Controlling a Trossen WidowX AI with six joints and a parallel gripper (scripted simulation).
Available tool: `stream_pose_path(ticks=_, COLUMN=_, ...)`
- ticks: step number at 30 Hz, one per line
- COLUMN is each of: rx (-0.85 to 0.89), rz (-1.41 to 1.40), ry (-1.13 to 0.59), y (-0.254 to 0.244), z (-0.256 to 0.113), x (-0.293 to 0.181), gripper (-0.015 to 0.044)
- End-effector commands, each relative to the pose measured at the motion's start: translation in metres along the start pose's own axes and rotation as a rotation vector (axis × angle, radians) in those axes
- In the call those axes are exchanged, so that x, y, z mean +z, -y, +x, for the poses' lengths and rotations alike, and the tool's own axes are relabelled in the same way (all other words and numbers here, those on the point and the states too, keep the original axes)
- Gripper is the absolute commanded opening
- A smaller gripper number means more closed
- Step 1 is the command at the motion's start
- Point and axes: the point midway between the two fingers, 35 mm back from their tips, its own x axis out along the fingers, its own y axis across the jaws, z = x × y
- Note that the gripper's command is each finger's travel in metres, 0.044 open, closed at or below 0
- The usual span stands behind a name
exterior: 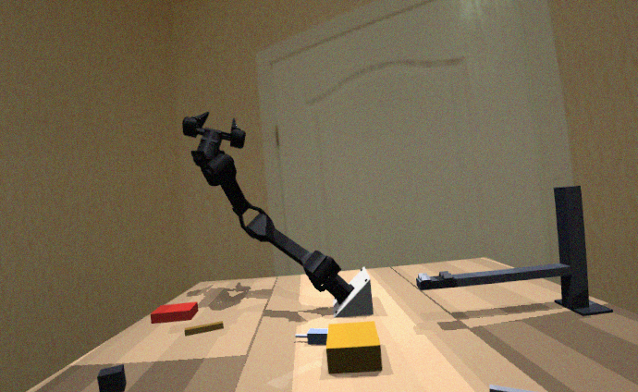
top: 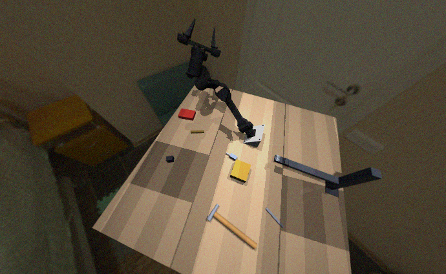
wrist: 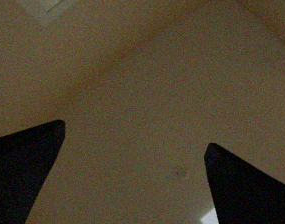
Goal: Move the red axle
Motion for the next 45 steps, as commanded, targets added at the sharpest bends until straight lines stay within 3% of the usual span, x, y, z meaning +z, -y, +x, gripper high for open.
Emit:
stream_pose_path(ticks=1, rx=0.000, rz=0.000, ry=0.000, y=0.000, z=0.000, x=0.000, gripper=0.0426)
stream_pose_path(ticks=11, rx=-0.056, rz=0.055, ry=-0.042, y=0.008, z=0.004, x=-0.026, gripper=0.0440)
stream_pose_path(ticks=23, rx=-0.361, rz=0.385, ry=-0.424, y=0.007, z=-0.048, x=-0.163, gripper=0.0440)
stream_pose_path(ticks=35, rx=-0.554, rz=0.591, ry=-1.068, y=-0.068, z=-0.171, x=-0.299, gripper=0.0440)
stream_pose_path(ticks=45, rx=-0.501, rz=0.700, ry=-1.701, y=-0.175, z=-0.300, x=-0.335, gripper=0.0440)
